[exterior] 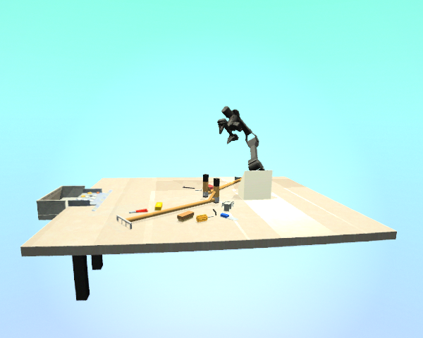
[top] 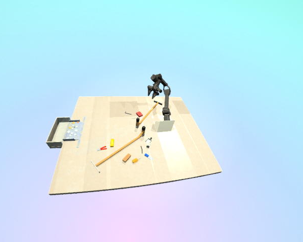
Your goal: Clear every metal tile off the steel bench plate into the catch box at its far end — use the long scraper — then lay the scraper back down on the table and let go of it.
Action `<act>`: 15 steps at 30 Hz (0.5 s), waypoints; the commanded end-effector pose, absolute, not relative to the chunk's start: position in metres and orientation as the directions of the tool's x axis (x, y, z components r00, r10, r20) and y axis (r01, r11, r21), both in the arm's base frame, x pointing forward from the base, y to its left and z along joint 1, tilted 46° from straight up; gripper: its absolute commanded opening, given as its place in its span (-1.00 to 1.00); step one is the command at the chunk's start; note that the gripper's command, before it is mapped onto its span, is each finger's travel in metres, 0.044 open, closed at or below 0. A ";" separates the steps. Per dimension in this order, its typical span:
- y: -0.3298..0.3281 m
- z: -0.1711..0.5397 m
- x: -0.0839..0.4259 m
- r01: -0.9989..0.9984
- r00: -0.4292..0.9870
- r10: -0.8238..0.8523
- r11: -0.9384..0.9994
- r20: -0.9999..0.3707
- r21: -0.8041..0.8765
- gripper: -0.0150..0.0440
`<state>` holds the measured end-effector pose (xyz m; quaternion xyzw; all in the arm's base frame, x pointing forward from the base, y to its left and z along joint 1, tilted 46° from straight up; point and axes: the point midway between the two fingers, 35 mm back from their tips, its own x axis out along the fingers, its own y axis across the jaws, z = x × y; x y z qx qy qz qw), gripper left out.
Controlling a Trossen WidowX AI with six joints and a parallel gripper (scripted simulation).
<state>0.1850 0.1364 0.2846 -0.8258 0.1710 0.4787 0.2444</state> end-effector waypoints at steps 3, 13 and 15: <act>0.119 0.294 0.188 -0.607 0.501 -0.033 -0.726 -0.865 -0.324 1.00; 0.093 0.307 0.190 -0.710 0.532 -0.024 -0.557 -0.846 -0.431 1.00; 0.087 0.309 0.190 -0.725 0.540 -0.023 -0.520 -0.841 -0.451 1.00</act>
